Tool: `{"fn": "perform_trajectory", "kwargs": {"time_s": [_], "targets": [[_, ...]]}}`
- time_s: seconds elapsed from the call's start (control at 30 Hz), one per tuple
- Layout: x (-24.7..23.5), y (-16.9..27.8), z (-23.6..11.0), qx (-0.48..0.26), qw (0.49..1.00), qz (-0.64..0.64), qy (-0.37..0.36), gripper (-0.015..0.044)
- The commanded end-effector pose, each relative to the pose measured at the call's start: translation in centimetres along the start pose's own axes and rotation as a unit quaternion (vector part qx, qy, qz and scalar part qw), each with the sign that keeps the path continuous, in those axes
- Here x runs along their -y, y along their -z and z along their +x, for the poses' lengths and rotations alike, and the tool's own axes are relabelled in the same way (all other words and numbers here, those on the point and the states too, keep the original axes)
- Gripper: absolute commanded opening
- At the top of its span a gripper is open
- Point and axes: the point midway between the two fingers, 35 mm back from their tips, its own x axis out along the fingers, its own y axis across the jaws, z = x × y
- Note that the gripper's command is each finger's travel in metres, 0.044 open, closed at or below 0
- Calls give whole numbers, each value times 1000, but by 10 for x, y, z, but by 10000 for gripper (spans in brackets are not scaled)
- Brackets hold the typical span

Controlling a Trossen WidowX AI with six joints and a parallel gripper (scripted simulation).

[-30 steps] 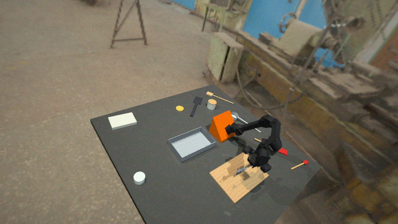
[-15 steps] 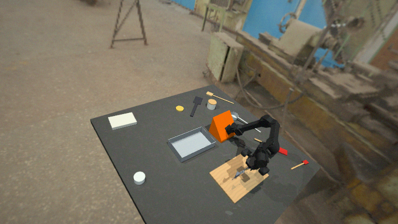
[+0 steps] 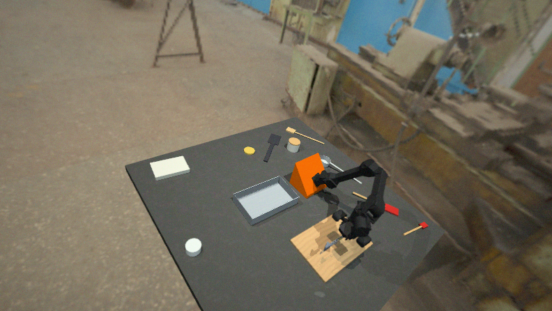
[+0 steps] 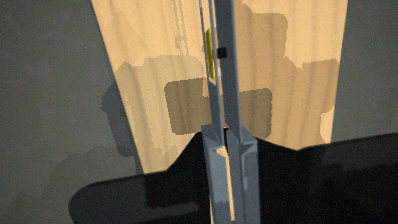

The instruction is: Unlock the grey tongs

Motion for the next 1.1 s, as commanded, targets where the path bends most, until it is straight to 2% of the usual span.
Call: {"fn": "perform_trajectory", "kwargs": {"time_s": [0.0, 1.03, 1.07], "targets": [[1, 0, 6, 1, 1000, 1, 2, -150], [2, 6, 47, -8, 1000, -9, 2, -150], [1, 7, 47, -11, 1000, -11, 1, -124]]}}
